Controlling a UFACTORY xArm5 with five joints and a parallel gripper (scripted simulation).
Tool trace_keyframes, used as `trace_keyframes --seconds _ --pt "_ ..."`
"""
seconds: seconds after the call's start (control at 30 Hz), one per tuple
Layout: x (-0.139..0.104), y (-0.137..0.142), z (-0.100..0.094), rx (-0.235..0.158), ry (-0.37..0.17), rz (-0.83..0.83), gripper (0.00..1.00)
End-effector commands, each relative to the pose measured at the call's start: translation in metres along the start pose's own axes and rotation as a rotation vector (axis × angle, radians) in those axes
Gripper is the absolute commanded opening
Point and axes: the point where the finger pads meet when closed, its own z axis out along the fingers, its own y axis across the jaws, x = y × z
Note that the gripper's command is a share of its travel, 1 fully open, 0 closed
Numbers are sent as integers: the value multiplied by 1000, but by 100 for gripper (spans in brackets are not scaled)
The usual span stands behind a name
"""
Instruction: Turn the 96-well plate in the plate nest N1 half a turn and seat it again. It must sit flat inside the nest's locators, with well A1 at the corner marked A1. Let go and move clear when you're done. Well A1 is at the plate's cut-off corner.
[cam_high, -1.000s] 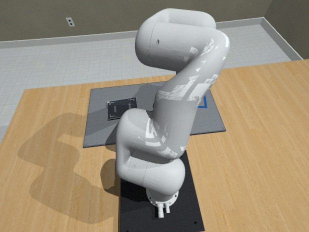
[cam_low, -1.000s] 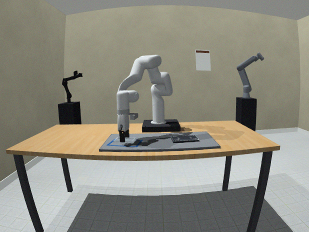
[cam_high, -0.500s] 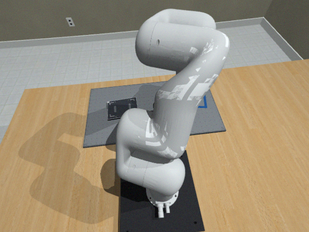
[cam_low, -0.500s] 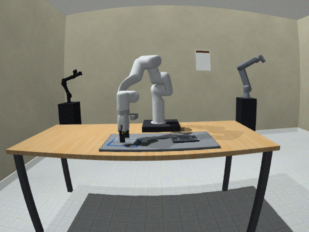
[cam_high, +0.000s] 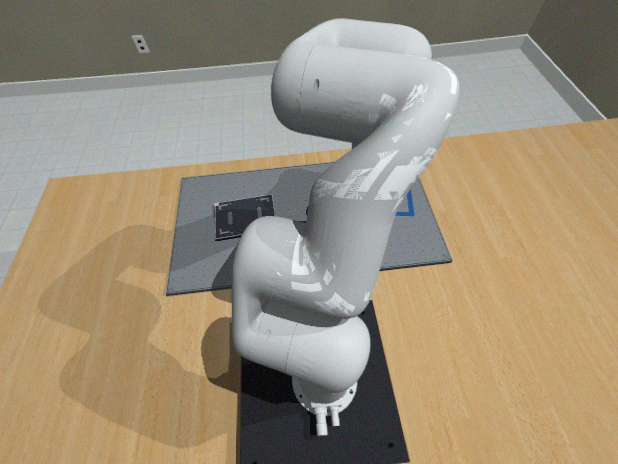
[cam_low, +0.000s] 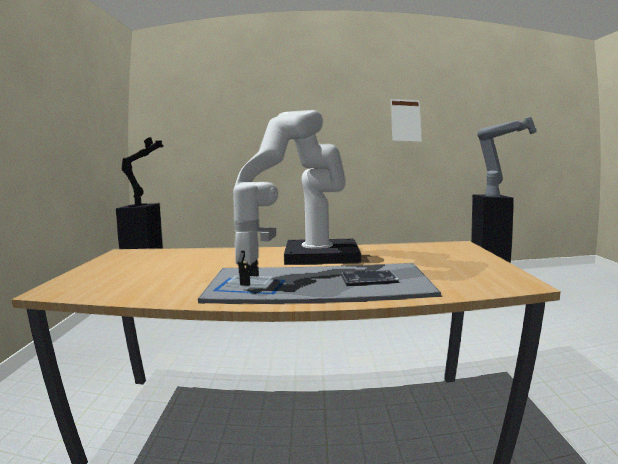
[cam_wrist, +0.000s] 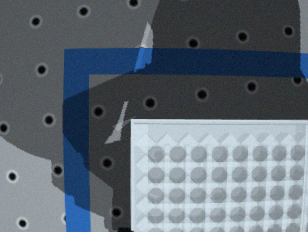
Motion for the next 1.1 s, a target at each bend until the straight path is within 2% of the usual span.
trace_keyframes --seconds 0.0,0.63,0.67,1.07 --pt "0 1 -1 -6 5 0 0" --pt "0 1 2 -6 5 0 0" --pt "0 1 3 -6 5 0 100" --pt "0 1 3 -6 5 0 100"
